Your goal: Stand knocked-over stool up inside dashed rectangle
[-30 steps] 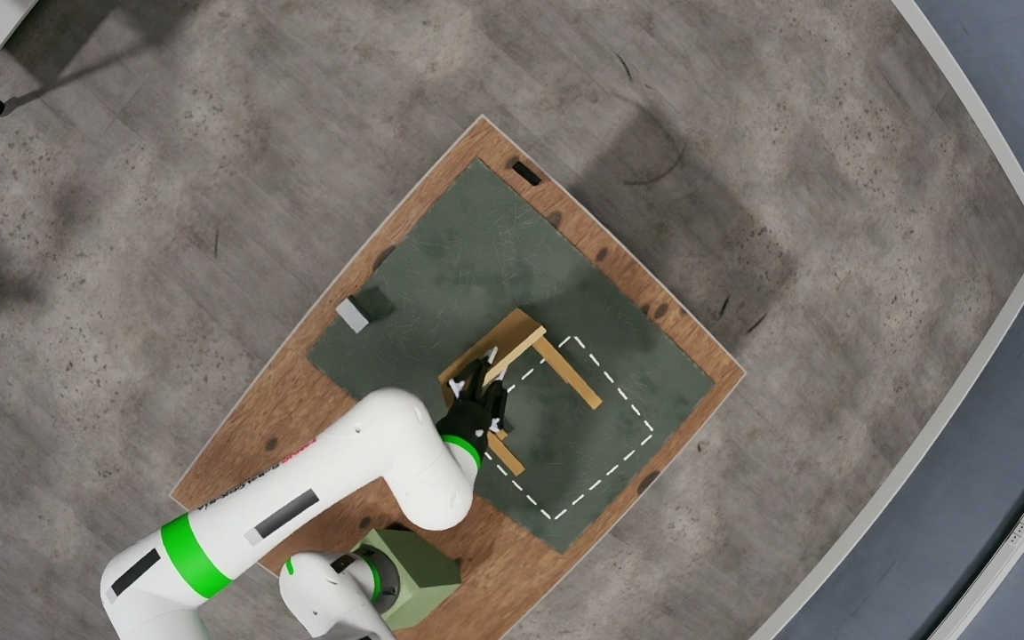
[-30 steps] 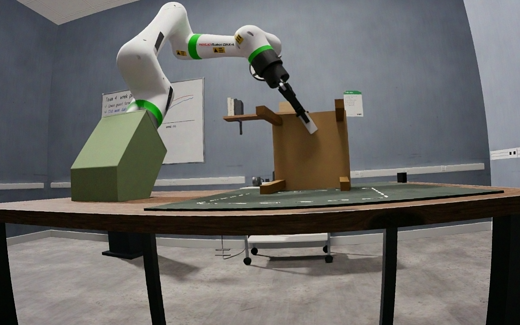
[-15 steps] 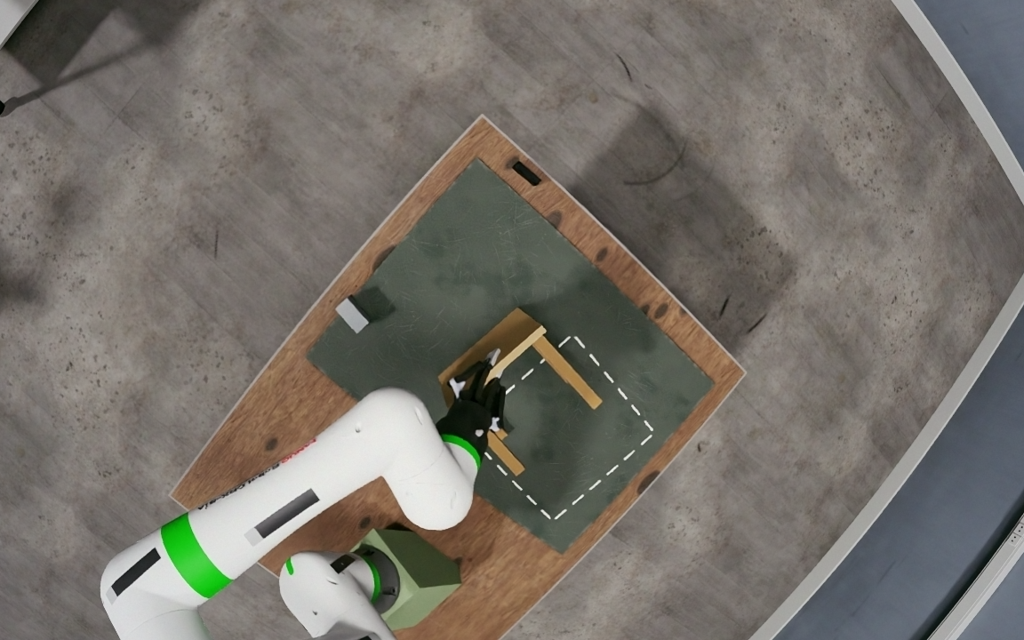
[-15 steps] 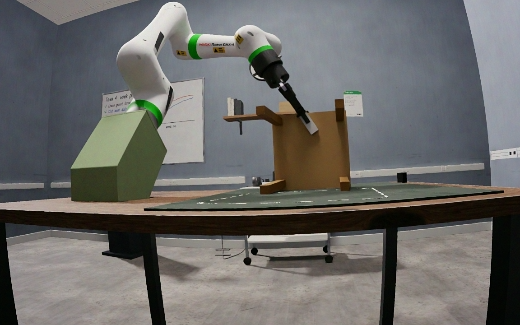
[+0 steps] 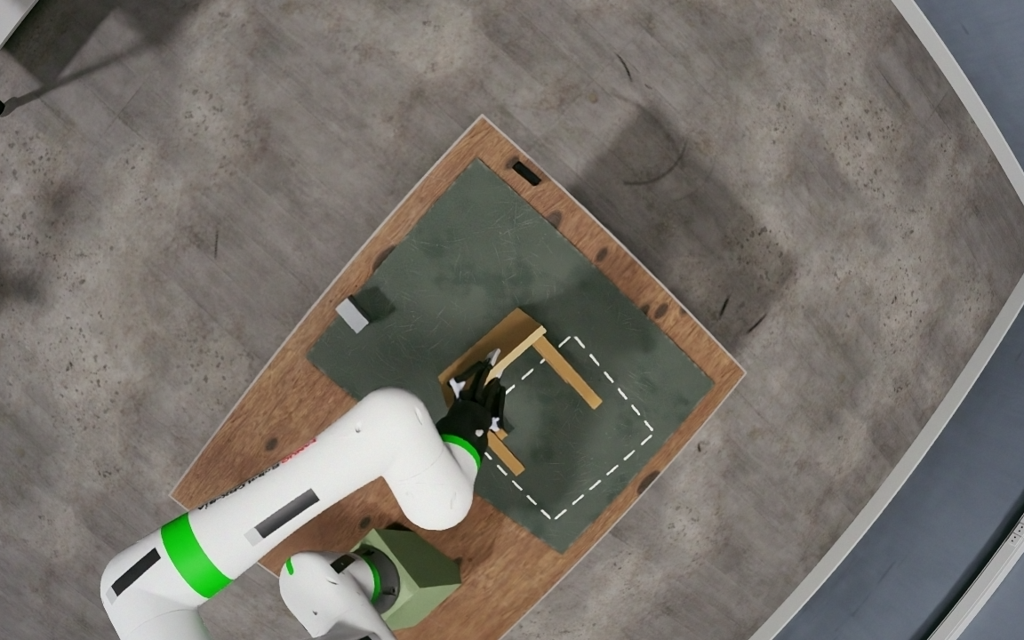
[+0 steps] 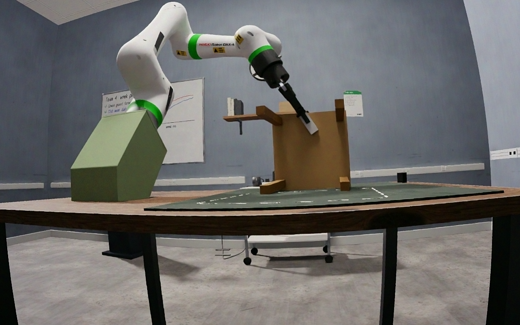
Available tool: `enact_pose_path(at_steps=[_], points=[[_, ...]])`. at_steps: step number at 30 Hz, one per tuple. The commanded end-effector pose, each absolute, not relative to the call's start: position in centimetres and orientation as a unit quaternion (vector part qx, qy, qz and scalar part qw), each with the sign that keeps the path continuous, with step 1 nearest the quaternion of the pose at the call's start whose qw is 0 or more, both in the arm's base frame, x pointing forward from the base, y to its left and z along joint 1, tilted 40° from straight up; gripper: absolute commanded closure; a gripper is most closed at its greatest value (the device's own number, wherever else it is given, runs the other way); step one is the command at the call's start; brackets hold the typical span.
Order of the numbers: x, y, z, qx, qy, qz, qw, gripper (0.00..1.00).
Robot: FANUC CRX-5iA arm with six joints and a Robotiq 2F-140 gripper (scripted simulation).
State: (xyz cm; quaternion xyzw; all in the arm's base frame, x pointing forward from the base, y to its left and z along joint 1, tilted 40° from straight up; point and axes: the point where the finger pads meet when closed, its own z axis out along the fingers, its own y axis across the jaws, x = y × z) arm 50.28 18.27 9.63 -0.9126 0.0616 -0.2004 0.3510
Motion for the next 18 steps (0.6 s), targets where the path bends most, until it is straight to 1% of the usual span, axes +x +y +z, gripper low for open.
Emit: enact_pose_path(at_steps=[1,18], points=[[50.32,18.23,9.67,-0.913,0.062,-0.201,0.351,0.90],[50.26,18.16,9.56,-0.911,0.064,-0.199,0.357,0.90]])
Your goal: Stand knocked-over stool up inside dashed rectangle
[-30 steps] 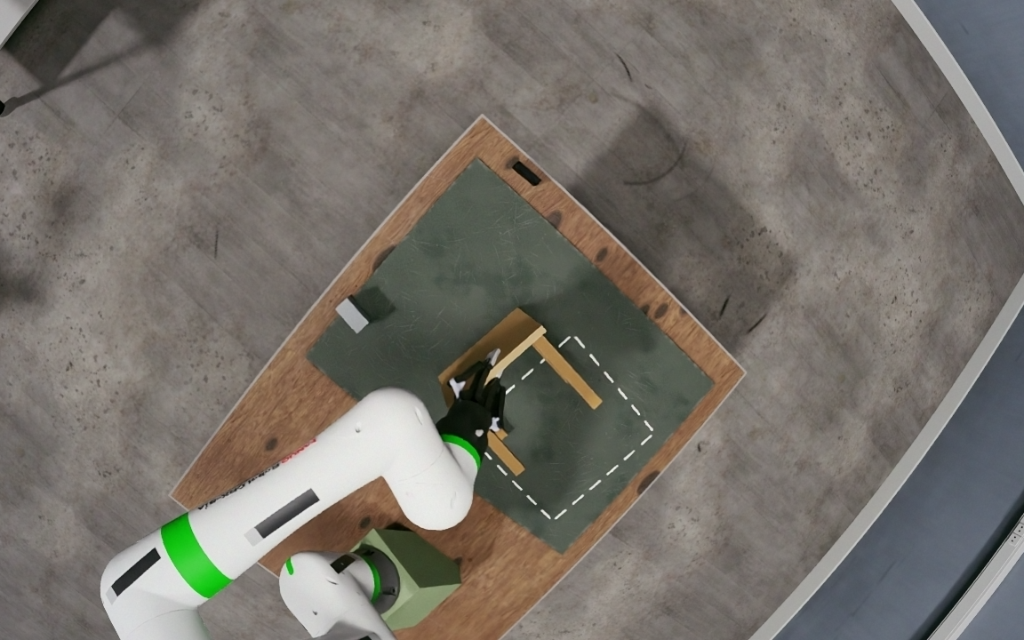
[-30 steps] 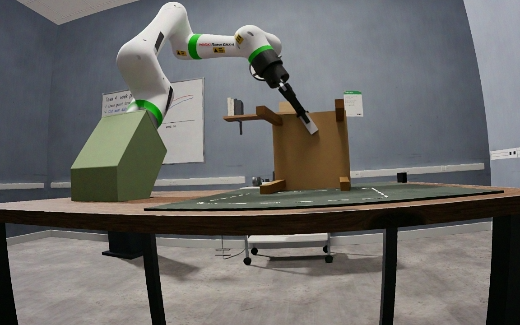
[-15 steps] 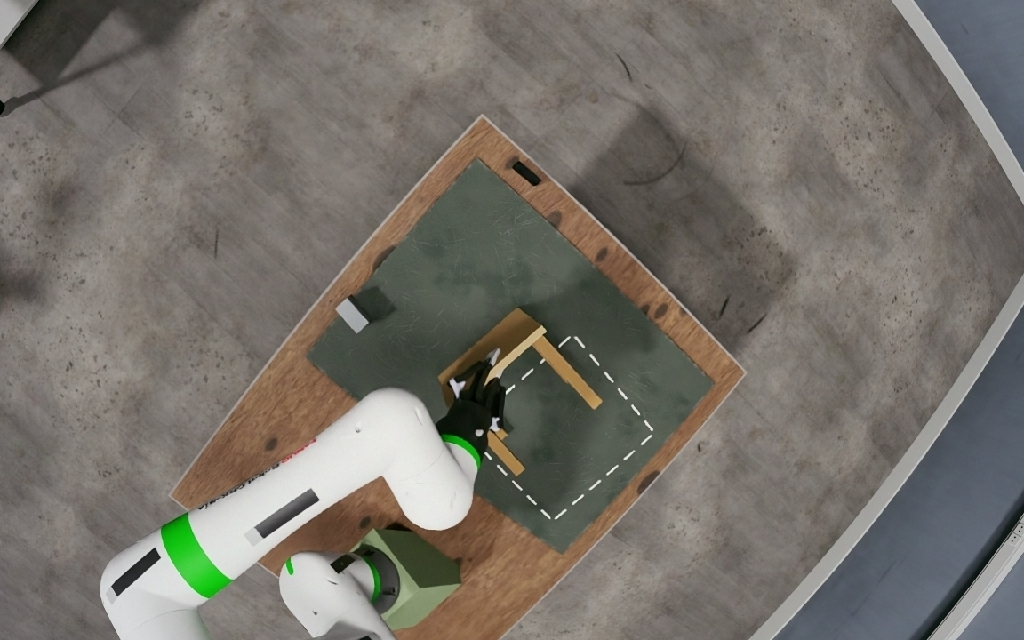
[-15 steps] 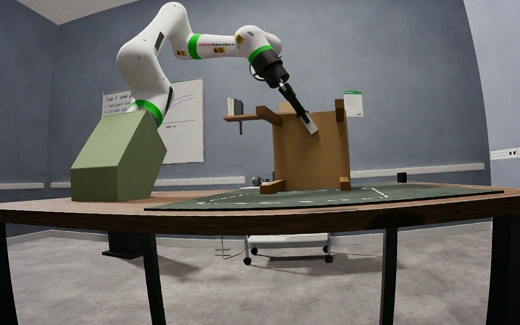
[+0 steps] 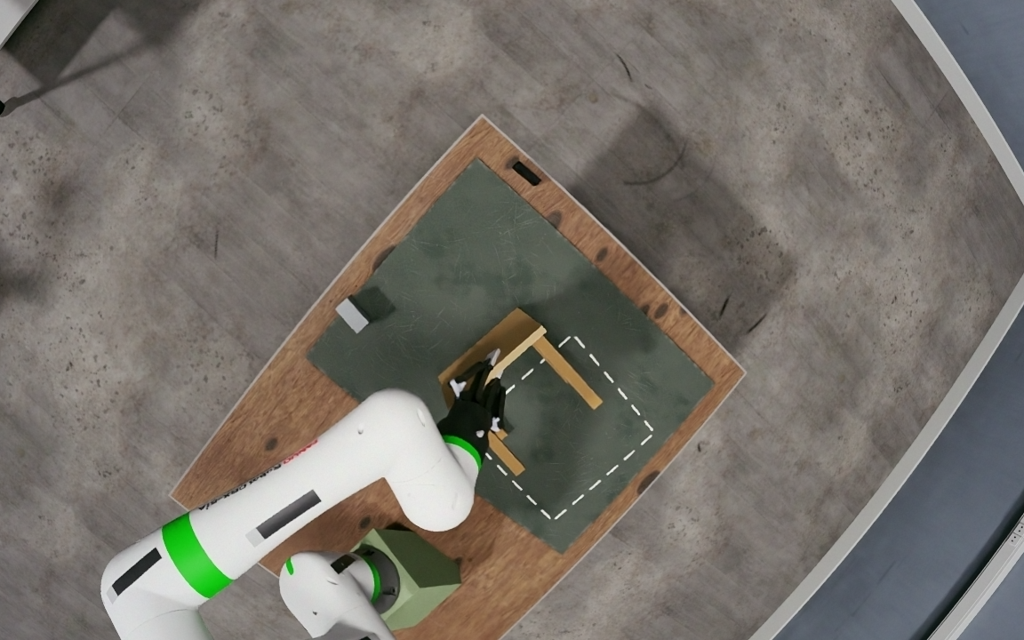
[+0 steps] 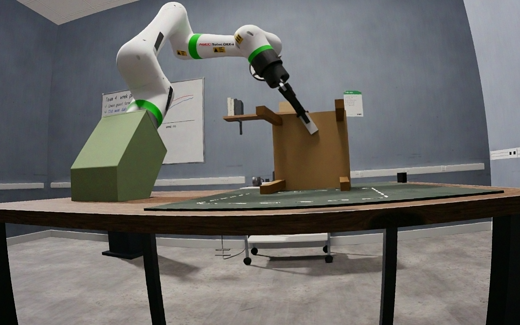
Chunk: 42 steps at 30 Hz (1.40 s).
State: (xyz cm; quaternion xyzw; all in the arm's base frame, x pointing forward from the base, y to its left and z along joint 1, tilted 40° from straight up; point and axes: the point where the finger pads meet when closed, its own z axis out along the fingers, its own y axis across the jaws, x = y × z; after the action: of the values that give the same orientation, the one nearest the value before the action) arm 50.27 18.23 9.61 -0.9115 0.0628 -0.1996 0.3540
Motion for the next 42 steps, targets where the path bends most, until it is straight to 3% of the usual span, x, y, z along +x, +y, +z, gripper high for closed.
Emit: enact_pose_path(at_steps=[1,26,42], points=[[50.2,18.1,9.5,-0.910,0.064,-0.198,0.358,0.90],[50.6,14.7,9.6,-0.889,0.080,-0.192,0.407,0.90],[50.9,11.1,9.0,-0.850,0.105,-0.178,0.485,0.90]])
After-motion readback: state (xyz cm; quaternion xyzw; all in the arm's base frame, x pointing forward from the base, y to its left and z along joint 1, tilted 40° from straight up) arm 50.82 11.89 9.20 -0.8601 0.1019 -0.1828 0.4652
